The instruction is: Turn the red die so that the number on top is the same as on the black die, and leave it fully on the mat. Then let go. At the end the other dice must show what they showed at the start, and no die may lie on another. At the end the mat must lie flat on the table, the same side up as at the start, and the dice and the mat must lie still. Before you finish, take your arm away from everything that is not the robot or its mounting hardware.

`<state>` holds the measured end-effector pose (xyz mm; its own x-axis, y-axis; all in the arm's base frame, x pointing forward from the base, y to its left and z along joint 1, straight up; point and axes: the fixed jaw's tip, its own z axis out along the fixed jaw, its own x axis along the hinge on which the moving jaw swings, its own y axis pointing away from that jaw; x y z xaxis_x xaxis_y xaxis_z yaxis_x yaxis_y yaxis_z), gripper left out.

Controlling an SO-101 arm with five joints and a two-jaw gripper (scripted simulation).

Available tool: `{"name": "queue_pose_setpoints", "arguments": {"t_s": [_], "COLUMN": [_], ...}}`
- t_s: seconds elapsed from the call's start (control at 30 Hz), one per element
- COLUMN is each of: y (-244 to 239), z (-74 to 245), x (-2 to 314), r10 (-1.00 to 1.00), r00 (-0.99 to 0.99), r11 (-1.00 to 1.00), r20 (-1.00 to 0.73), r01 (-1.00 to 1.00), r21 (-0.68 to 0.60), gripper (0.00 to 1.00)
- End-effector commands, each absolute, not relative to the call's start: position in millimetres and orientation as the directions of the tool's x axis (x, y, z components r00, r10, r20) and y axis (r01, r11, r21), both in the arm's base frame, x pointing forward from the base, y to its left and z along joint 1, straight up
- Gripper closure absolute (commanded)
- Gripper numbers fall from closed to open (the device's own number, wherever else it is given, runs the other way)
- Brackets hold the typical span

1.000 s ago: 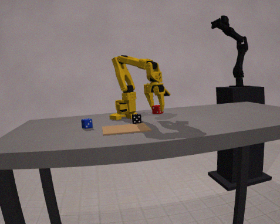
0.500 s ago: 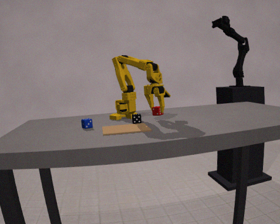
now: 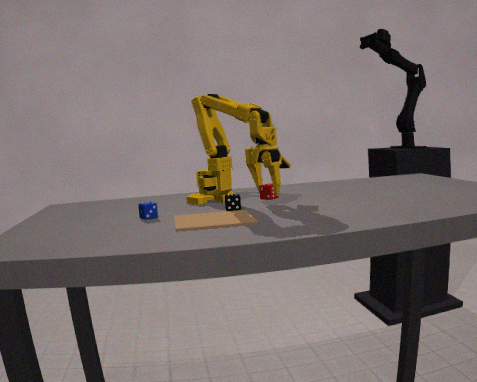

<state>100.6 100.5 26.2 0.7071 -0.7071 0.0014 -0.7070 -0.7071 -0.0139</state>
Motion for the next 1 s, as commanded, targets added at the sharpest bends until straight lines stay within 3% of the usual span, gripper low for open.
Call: {"name": "queue_pose_setpoints", "arguments": {"t_s": [0.0,0.97], "y": [112,112], "z": [35,25], "x": [110,111], "r10": [-0.708,-0.708], "r00": [0.707,0.707], "r11": [-0.702,-0.702], "r20": [-0.001,-0.001], "r01": [-0.704,-0.704], "r21": [-0.108,-0.108], "gripper": [1.00,1.00]}}
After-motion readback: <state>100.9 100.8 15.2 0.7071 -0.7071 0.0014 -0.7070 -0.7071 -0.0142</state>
